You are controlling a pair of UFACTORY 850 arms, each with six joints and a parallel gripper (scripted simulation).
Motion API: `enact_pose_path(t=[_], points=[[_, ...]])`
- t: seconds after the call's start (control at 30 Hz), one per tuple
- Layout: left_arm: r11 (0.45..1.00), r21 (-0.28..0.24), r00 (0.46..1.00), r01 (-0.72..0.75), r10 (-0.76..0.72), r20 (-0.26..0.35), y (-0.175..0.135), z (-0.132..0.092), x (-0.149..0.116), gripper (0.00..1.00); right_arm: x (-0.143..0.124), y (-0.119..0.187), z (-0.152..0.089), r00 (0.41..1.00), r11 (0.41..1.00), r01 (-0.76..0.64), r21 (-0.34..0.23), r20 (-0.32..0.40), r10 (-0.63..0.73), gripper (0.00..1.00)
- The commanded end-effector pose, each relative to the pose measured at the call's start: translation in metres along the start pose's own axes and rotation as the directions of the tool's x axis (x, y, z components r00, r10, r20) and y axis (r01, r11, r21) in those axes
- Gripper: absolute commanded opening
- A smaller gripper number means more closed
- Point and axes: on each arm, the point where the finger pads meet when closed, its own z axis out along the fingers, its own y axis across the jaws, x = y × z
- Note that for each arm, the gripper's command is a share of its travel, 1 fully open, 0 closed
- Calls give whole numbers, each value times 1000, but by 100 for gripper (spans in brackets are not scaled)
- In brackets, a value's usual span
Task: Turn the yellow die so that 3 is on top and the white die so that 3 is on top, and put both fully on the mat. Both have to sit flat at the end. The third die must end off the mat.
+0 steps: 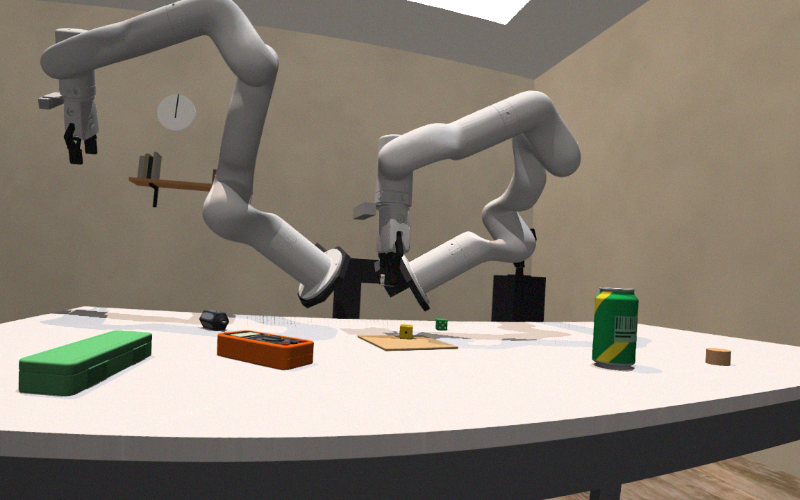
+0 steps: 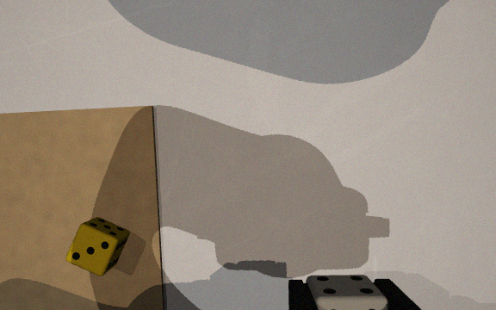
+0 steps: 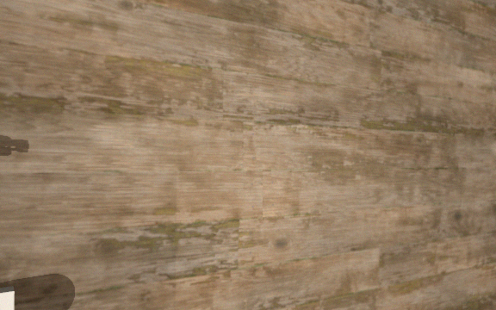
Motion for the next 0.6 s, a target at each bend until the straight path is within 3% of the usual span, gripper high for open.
enact_pose_path(t=[0.0,0.2,0.3,0.37,0.57], points=[[985,-1,985,-172,172,-1,-1,0,1,22,0,0,-1,1000,1000,0,0,-2,0,100],[942,-1,942,-336,336,-1,-2,1,2,22,0,0,-1,1000,1000,0,0,-2,0,100],[938,-1,938,-346,346,-1,-2,1,2,22,0,0,-1,1000,1000,0,0,-2,0,100],[889,0,889,-458,458,-1,-2,2,2,22,0,0,-1,1000,1000,0,0,-2,0,100],[801,0,801,-599,599,-1,-3,3,3,22,0,0,-1,1000,1000,0,0,-2,0,100]])
